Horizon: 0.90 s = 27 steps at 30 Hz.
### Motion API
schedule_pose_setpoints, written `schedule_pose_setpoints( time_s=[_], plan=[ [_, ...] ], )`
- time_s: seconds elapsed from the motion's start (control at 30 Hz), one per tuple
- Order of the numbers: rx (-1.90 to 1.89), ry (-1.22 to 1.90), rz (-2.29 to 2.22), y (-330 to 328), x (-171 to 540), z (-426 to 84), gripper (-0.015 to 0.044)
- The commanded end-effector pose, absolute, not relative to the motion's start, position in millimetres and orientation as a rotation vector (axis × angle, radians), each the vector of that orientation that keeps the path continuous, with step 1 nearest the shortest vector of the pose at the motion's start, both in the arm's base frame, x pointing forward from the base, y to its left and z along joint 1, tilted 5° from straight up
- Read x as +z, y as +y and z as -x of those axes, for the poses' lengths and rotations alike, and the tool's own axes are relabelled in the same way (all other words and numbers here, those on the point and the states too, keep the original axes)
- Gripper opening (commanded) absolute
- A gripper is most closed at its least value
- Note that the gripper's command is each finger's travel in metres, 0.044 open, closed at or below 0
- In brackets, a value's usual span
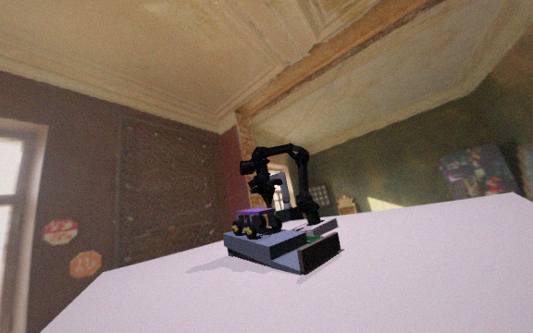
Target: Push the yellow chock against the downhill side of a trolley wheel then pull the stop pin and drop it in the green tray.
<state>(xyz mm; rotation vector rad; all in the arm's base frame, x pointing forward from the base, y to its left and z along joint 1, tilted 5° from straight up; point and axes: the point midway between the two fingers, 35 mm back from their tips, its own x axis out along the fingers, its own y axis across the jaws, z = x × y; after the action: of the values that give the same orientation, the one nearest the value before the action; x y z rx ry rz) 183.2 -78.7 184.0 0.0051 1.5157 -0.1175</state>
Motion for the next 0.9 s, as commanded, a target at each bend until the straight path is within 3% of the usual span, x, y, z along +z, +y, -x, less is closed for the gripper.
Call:
schedule_pose_setpoints(
  time_s=[0.0, 0.87],
  plan=[
    [-0.123, 1.51, -0.005, -67, 183, -186, 0.0],
    [-0.117, 1.509, -0.011, 11, 175, -210, 0.0]
  ],
)
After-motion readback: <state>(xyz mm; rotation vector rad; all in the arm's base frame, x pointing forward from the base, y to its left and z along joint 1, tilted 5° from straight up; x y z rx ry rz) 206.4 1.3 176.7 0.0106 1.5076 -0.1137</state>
